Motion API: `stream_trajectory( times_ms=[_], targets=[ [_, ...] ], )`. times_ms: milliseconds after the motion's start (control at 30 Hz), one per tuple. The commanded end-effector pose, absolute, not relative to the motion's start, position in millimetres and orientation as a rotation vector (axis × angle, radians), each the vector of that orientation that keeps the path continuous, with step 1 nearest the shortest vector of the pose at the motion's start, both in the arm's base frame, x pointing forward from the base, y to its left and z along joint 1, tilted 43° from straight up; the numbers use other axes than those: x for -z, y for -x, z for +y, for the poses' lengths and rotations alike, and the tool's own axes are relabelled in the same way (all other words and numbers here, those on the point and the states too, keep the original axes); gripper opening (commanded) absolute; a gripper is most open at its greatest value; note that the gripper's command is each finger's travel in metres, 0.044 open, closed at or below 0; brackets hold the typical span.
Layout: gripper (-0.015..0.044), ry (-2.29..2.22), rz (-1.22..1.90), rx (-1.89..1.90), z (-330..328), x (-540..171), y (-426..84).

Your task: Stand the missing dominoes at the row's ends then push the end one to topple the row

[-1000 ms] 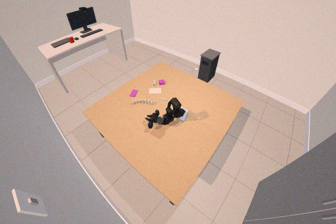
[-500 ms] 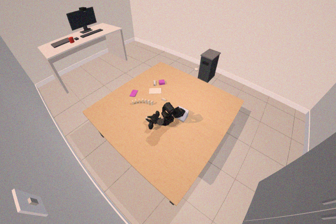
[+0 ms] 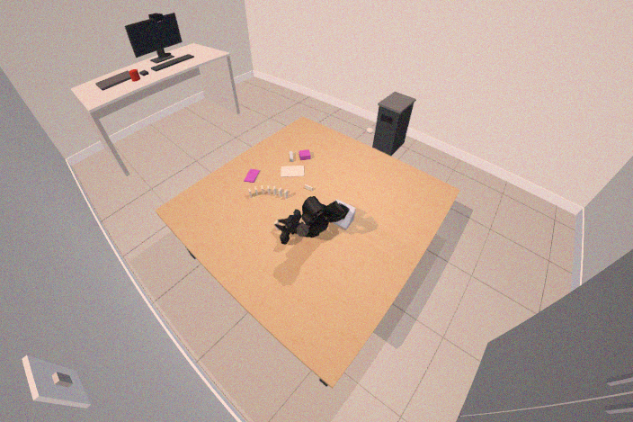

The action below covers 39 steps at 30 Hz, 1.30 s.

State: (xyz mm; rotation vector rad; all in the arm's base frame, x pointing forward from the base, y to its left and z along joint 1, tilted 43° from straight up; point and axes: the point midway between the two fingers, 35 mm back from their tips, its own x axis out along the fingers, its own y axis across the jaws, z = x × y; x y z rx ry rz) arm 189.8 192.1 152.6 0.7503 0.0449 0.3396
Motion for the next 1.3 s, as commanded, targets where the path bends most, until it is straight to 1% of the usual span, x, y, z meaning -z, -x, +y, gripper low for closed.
stream_trajectory(
  times_ms=[0,333,367,1033,1267],
  targets=[
    [0.016,-0.756,0.045,-0.337,192,-152,-190],
    [0.0422,-0.756,0.045,-0.337,192,-152,-190],
    [0.044,-0.756,0.045,-0.337,192,-152,-190],
    [0.044,-0.746,0.044,-0.34,159,-191,-193],
    [0.044,-0.444,0.138,-0.347,175,-188,-218]
  ],
)
